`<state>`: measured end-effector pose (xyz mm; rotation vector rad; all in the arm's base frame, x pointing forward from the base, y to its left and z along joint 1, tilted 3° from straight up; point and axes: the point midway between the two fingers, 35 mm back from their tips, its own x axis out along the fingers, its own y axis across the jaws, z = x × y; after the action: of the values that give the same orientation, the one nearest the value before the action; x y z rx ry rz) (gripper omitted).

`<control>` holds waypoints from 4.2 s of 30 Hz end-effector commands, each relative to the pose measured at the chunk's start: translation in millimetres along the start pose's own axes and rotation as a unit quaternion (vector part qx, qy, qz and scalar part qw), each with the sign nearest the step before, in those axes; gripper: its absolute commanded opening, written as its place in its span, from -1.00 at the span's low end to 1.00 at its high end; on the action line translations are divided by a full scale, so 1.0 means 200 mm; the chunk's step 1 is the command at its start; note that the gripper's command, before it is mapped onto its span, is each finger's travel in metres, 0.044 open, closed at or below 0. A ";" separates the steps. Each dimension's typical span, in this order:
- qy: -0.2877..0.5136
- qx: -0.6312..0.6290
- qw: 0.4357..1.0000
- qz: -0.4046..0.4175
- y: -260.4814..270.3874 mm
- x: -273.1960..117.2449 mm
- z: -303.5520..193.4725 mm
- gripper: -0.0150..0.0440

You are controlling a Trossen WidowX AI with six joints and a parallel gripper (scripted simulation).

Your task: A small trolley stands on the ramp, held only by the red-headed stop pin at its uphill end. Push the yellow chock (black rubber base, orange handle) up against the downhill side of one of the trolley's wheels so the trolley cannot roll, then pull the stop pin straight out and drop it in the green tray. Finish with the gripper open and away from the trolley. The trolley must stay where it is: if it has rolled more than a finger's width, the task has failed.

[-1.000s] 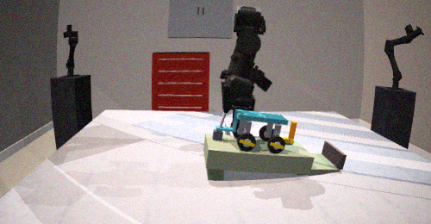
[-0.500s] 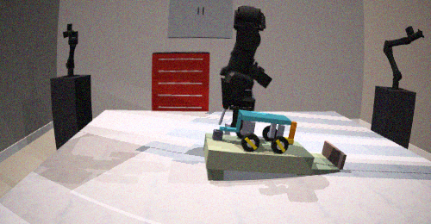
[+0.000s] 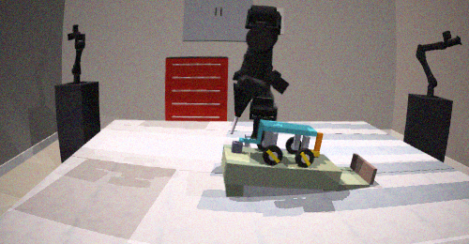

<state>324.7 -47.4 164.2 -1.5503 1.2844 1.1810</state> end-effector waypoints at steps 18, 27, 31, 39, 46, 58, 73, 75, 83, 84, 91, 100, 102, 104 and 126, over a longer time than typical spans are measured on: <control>0.003 -0.002 1.000 -0.002 0.18 0.00 -0.07 -0.49; 0.003 -0.003 1.000 -0.001 0.32 0.00 -0.08 -0.49; 0.003 -0.003 1.000 0.000 0.38 0.01 -0.08 -0.49; 0.003 -0.003 1.000 0.000 0.41 0.01 -0.06 -0.49; 0.001 -0.003 1.000 0.000 0.40 -0.01 0.07 -0.49; -0.001 -0.003 1.000 0.000 0.38 -0.05 0.31 -0.49; -0.004 -0.003 1.000 0.000 0.38 -0.09 0.60 -0.49; -0.004 -0.003 1.000 0.000 0.38 -0.09 0.64 -0.49; -0.006 -0.003 1.000 0.000 0.40 -0.10 0.79 -0.49; -0.006 -0.003 1.000 0.000 0.40 -0.10 0.81 -0.49; -0.007 -0.003 1.000 0.000 0.41 -0.11 0.95 -0.49; -0.010 -0.013 1.000 0.000 0.42 -0.12 1.01 -0.49; -0.014 -0.037 0.999 -0.002 0.42 -0.12 1.01 -0.49; -0.020 -0.067 0.998 -0.004 0.42 -0.12 1.01 -0.49; -0.078 -0.384 0.919 -0.039 0.43 -0.11 0.99 -0.49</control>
<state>207.1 131.7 135.5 -1.9209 0.7366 1.7681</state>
